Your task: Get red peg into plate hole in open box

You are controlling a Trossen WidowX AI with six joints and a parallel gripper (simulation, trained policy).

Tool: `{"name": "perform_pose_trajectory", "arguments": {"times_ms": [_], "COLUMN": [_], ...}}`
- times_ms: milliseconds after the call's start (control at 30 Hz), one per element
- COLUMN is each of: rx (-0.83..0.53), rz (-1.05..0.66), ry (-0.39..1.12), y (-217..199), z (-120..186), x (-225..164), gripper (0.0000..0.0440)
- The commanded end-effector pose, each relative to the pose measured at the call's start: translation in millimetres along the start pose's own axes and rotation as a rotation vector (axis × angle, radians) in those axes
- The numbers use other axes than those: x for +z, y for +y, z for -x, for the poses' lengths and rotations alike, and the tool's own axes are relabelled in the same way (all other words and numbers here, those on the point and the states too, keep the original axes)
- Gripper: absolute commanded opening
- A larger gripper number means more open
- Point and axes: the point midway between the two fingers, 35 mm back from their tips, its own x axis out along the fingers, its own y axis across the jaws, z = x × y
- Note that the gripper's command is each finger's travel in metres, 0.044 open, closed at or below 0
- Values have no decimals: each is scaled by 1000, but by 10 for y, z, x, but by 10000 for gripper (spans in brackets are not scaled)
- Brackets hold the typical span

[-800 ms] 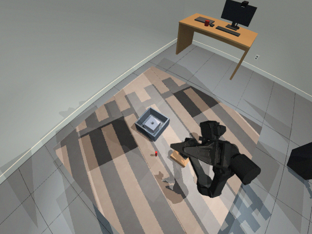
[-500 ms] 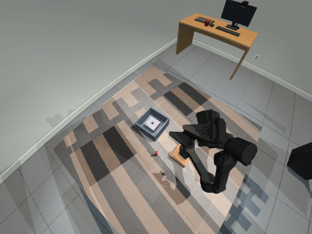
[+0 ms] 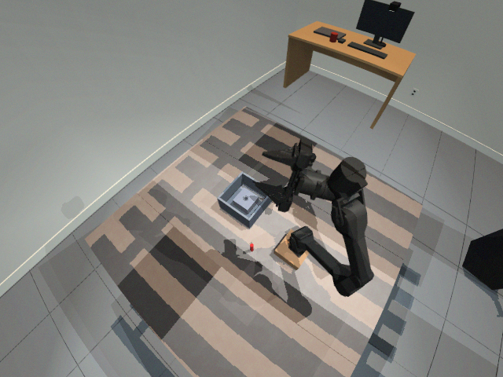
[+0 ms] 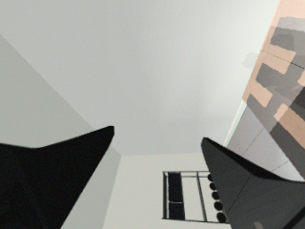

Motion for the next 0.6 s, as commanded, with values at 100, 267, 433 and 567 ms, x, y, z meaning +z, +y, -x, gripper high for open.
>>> {"name": "perform_pose_trajectory", "arguments": {"times_ms": [100,267,433,567], "rx": [-162,-311,-477,-618], "rz": [-141,-216,-257,-264], "ry": [-91,-155,-209,-243], "y": [-396,-775,-1185,-1510], "z": [-258,-399,-482,-506], "x": [441,673,822,889], "gripper": [440,440,440,440]}}
